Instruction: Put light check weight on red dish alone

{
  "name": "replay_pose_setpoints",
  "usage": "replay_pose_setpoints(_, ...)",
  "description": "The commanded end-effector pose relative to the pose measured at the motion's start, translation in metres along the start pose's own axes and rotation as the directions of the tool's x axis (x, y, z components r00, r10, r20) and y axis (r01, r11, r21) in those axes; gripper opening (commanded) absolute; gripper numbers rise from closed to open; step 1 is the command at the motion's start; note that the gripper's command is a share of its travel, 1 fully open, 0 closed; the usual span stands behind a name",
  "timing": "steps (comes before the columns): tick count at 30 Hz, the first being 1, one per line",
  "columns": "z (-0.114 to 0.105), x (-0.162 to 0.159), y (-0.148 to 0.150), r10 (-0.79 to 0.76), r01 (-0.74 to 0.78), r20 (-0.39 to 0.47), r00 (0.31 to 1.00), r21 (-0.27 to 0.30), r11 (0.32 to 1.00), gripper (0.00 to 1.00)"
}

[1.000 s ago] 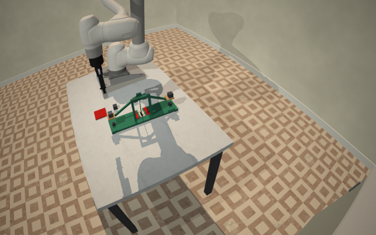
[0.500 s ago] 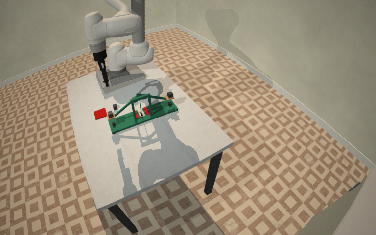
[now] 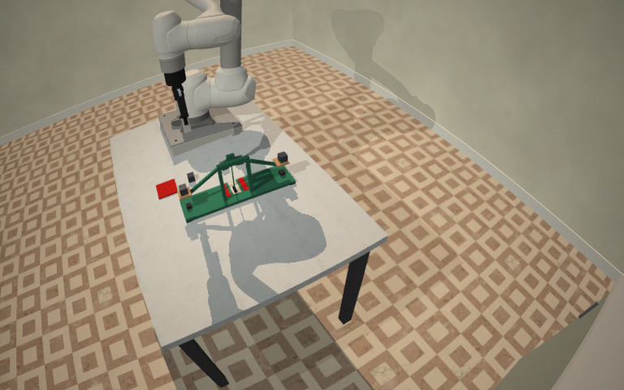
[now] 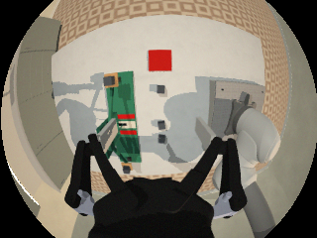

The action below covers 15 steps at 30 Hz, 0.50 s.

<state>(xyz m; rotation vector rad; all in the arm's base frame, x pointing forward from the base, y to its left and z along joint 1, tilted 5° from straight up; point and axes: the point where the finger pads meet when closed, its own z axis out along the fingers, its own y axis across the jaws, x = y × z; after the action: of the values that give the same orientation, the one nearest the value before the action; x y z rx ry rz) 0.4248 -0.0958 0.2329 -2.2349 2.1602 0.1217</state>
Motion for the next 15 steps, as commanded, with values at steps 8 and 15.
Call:
replay_pose_setpoints(8, -0.0009, -0.0061, 0.0128, 0.0, 0.0, 0.0, 1.0, 0.0, 1.0, 1.0)
replay_pose_setpoints(15, -0.0009, -0.0061, 0.0128, 0.0, 0.0, 0.0, 1.0, 0.0, 1.0, 1.0)
